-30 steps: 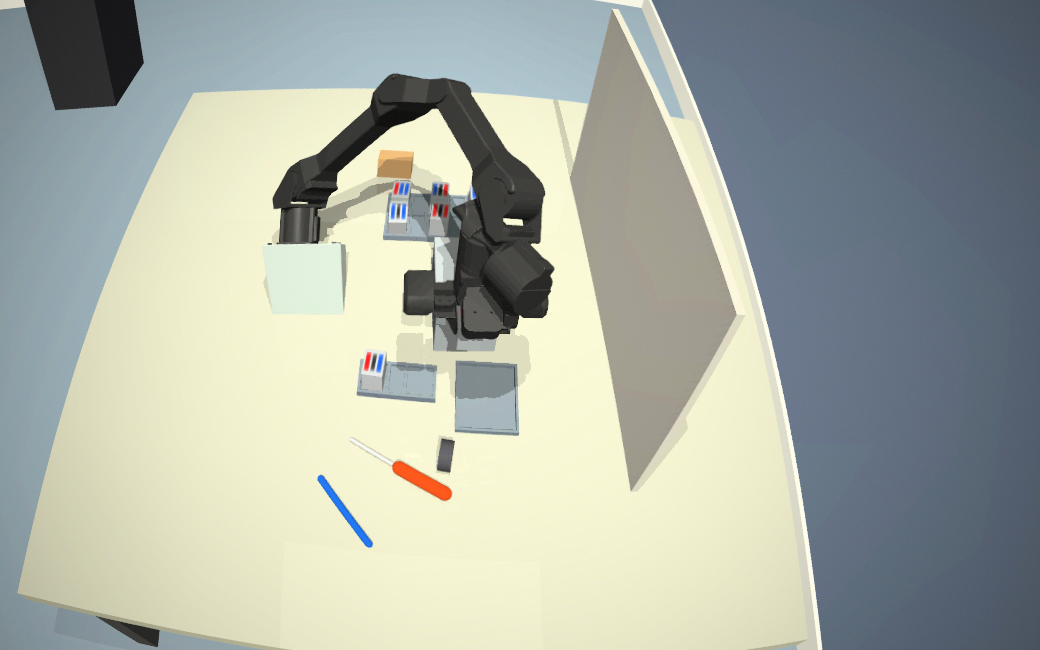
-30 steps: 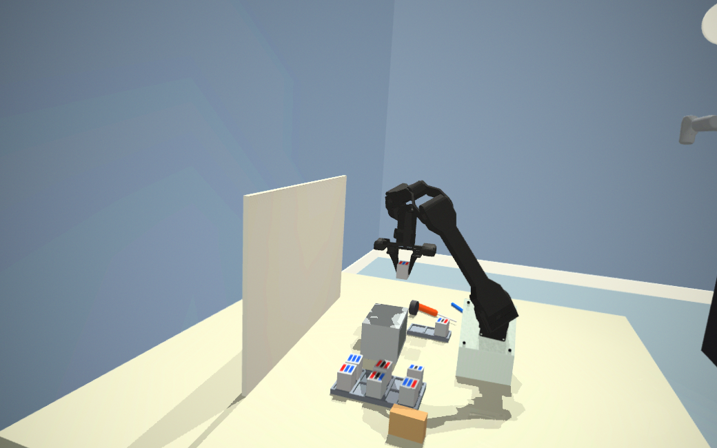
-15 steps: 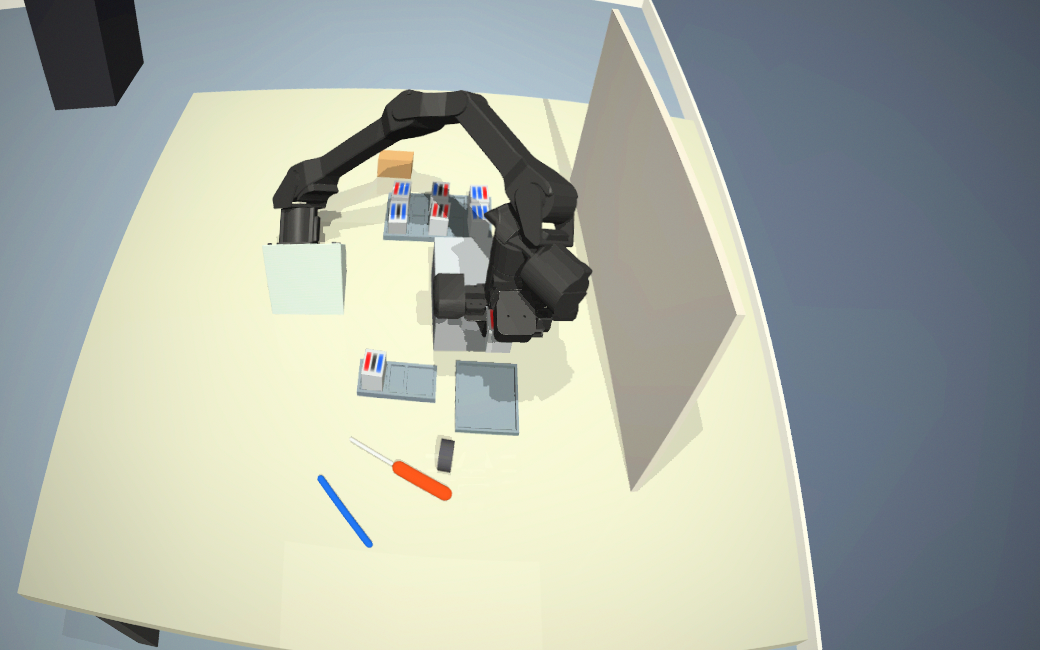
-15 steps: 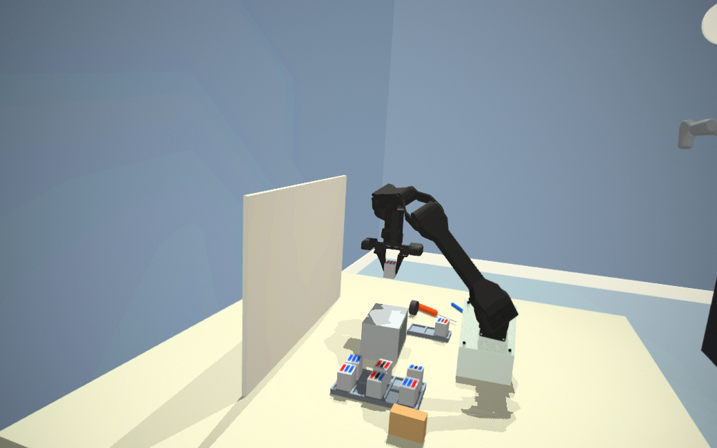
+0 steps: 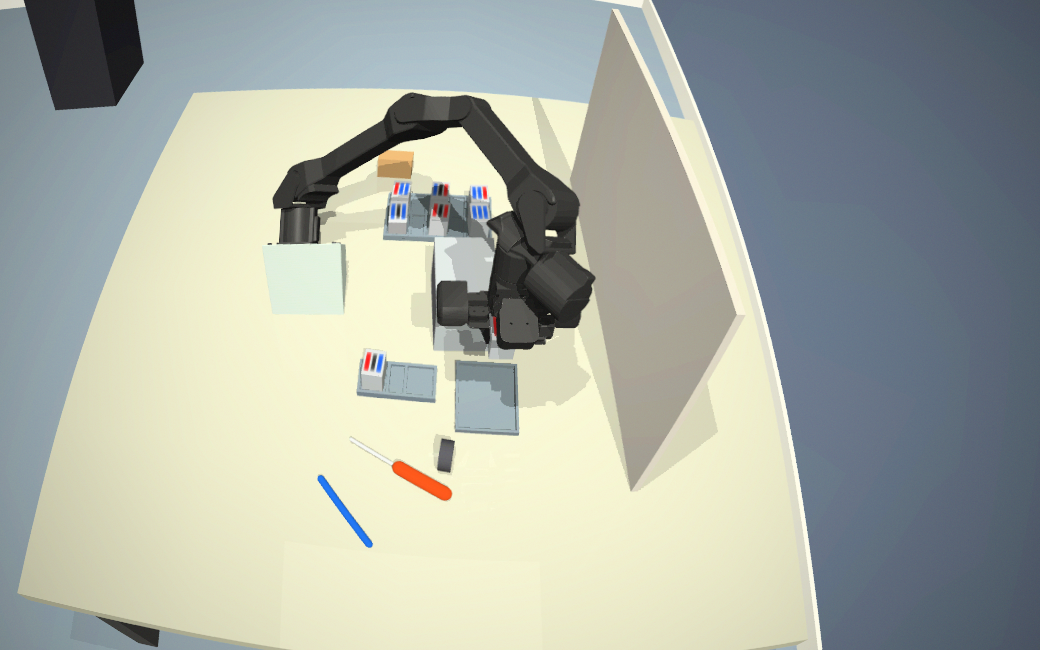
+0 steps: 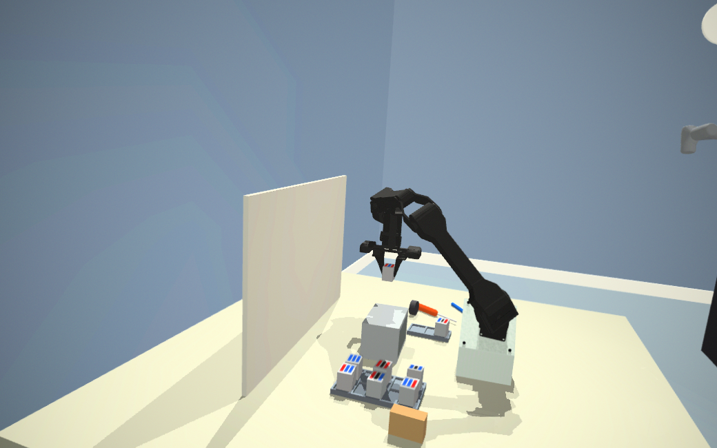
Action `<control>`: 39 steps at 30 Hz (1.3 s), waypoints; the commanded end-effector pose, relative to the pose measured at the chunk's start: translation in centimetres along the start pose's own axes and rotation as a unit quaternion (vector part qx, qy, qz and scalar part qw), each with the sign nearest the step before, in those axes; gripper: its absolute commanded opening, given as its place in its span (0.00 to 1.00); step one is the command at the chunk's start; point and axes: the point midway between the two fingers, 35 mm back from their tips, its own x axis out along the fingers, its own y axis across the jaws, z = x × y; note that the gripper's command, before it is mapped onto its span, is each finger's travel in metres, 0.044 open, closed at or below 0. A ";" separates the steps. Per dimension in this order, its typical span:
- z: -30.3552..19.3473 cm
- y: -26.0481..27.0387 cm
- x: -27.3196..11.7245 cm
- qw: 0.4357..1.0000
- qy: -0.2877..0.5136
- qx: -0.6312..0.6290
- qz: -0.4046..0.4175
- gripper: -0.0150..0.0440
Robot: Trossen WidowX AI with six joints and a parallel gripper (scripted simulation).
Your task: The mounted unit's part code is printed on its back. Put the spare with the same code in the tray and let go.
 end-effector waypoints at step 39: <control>0.2 0.4 4.4 1.000 0.003 0.004 0.000 0.25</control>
